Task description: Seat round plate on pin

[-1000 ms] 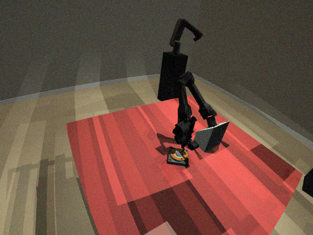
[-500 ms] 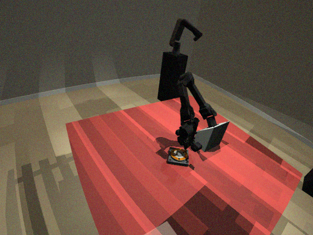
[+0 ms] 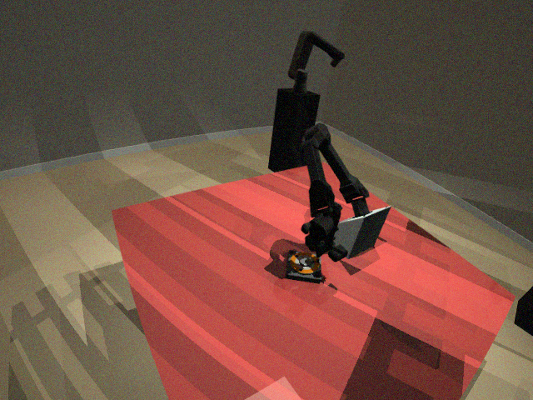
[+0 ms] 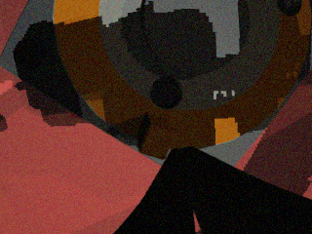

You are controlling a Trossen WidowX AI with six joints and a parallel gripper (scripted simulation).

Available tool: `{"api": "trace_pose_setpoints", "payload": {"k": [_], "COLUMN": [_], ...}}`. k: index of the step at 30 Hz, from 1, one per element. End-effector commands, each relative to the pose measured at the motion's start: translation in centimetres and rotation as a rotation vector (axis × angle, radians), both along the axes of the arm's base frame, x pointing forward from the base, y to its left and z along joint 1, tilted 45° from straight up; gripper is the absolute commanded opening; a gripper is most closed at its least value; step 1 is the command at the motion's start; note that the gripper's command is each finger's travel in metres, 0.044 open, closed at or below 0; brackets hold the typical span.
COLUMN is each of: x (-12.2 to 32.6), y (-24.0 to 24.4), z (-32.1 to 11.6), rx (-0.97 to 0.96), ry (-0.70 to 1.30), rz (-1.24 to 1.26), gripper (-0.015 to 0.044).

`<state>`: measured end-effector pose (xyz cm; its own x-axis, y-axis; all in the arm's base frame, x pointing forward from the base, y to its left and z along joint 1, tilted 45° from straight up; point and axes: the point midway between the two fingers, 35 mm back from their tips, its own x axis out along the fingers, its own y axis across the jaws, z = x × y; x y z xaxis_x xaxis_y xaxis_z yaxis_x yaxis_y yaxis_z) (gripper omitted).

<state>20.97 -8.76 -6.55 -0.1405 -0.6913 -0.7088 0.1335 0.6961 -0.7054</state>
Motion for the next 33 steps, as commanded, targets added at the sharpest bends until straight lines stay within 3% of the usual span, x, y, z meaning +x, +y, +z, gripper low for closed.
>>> {"api": "trace_pose_setpoints", "payload": {"k": [1,33], "x": [0.3,0.3], "y": [0.2,3.4], "z": [-0.3,2.0], "rx": [0.003,0.002], "ry": [-0.002,0.010], "rz": [-0.005,0.003], "gripper": [0.0000,0.0000]}}
